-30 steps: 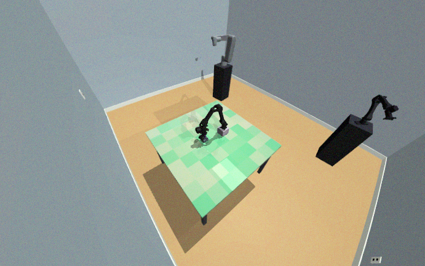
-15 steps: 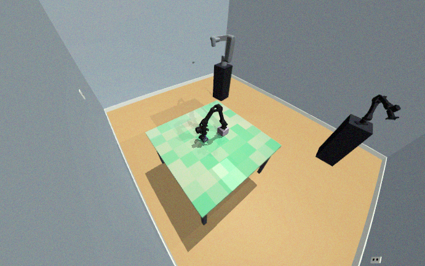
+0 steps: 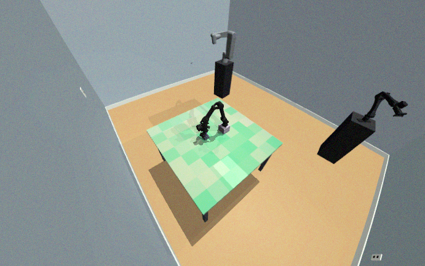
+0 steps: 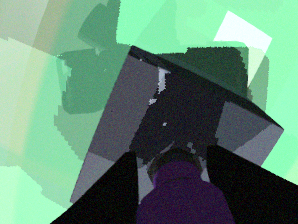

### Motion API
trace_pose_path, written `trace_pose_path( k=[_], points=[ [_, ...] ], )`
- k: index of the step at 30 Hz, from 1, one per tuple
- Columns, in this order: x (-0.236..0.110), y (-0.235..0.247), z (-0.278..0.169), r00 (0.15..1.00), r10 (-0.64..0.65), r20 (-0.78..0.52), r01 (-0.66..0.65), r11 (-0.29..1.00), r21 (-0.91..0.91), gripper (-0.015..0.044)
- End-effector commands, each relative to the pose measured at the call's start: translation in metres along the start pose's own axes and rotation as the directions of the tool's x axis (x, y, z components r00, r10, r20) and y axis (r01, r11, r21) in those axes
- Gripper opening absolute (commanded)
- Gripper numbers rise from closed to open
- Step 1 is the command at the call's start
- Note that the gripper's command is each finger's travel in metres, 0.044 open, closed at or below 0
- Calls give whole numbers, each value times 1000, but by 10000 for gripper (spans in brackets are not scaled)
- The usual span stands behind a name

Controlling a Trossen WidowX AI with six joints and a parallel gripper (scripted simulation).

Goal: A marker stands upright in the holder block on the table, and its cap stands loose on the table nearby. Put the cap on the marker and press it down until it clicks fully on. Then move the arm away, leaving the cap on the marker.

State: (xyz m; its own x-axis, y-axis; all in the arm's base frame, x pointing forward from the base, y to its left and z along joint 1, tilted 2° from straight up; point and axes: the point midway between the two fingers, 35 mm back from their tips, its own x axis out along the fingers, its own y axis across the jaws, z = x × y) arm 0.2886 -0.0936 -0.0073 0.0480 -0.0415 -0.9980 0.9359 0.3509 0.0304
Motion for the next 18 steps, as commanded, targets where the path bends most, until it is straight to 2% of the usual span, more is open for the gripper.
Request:
trace_pose_path(
  k=[1,10,12,16,18],
  points=[
    [0,-1,0,1000,-3,0,3,1000,0,210],
    [0,-1,0,1000,-3,0,3,1000,0,440],
    [-12,1,1,1000,-1,0,1,1000,0,440],
    [-73,2,1,1000,7,2,-7,1000,0,440],
    [-76,2,1,1000,8,2,-8,1000,0,440]
  ],
)
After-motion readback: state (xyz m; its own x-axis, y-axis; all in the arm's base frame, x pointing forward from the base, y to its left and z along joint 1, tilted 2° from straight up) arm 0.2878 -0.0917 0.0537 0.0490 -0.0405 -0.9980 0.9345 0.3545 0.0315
